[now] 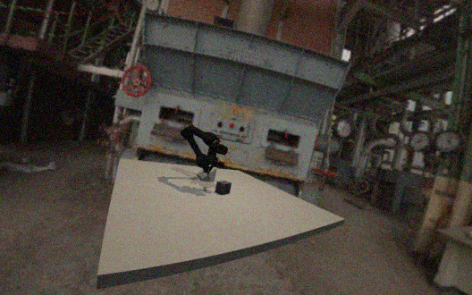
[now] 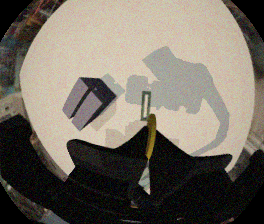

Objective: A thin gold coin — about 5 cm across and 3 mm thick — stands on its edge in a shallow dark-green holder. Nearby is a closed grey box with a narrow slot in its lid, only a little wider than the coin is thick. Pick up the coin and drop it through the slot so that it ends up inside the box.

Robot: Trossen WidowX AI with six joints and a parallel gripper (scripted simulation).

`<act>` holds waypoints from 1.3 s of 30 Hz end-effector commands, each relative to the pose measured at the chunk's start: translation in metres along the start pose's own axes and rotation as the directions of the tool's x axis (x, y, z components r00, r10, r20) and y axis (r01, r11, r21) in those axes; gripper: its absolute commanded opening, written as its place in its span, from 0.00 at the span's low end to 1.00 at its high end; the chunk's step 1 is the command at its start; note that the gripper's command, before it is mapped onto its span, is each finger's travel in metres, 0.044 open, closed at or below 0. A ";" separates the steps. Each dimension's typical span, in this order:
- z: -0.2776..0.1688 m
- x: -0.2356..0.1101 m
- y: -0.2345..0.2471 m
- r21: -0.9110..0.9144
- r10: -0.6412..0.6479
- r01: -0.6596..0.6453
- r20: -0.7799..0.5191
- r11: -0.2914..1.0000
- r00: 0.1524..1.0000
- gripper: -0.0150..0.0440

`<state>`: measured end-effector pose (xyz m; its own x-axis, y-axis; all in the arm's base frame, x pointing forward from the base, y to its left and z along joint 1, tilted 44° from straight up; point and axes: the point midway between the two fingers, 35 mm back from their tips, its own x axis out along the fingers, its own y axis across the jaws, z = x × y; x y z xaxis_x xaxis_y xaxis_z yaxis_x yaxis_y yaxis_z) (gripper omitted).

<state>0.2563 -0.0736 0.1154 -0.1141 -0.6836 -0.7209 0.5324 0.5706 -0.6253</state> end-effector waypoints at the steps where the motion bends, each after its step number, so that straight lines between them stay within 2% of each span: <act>1: 0.000 -0.002 0.000 0.101 0.006 -0.006 -0.002 0.995 1.000 0.25; 9: 0.000 -0.002 -0.003 0.366 0.006 -0.005 -0.002 0.931 1.000 0.25; 18: 0.000 -0.002 -0.005 0.625 0.006 -0.003 -0.002 0.780 1.000 0.25; 39: 0.007 -0.005 0.032 0.643 0.010 -0.006 -0.002 0.766 1.000 0.25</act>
<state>0.2738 -0.0595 0.1031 -0.1158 -0.6817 -0.7224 0.9441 0.1504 -0.2933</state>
